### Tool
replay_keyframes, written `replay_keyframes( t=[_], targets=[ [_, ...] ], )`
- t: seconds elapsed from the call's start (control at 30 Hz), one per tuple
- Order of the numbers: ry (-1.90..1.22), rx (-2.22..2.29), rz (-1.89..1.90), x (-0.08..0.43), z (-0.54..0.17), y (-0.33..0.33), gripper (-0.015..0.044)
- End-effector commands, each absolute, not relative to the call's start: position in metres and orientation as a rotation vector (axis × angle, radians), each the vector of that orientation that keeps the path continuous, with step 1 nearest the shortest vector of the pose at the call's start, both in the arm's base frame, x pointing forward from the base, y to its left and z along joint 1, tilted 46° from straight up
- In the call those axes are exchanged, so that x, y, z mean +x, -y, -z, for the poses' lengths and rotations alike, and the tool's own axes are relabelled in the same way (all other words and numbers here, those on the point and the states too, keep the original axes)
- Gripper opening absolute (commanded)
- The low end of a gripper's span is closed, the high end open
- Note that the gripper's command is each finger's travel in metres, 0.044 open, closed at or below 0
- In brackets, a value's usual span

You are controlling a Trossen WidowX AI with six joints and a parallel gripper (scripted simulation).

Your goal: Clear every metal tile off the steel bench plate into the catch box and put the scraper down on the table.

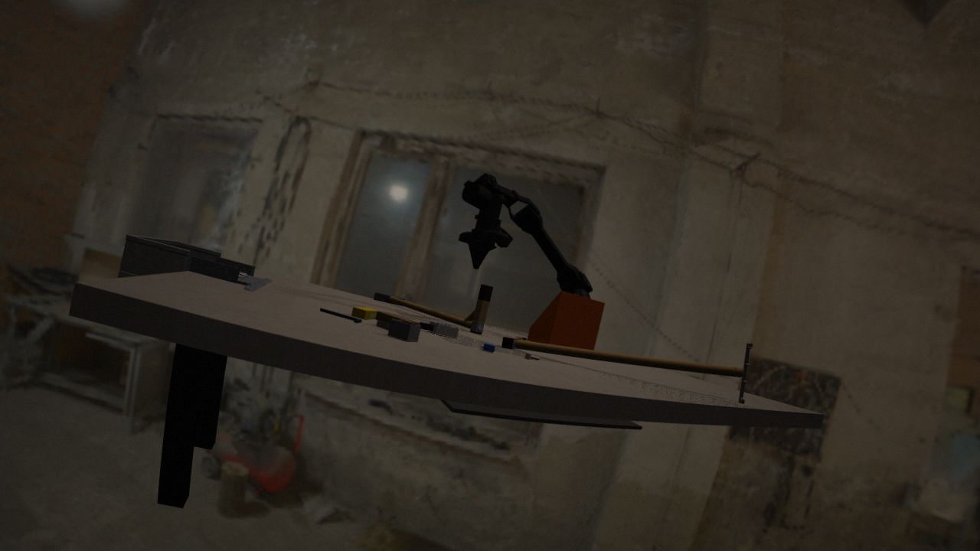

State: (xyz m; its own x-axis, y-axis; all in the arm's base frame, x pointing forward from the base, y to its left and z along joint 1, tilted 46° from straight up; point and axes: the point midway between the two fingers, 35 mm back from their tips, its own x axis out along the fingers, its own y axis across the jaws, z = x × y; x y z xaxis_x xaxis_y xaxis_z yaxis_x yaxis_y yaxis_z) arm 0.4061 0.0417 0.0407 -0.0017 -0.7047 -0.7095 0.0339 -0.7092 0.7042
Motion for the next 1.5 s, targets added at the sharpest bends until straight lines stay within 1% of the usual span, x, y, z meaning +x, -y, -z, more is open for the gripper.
replay_keyframes(
  t=[0.0, 0.53, 1.1, 1.3, 1.47],
  targets=[
    [0.675, 1.713, 1.768, 0.401, -0.054, -0.027, 0.0000],
    [0.609, 1.638, 1.773, 0.375, -0.097, 0.018, 0.0000],
    [0.545, 1.553, 1.780, 0.337, -0.134, 0.060, 0.0000],
    [0.547, 1.550, 1.780, 0.333, -0.137, 0.064, 0.0000],
    [0.608, 1.593, 1.779, 0.333, -0.136, 0.064, 0.0000]
  ],
)
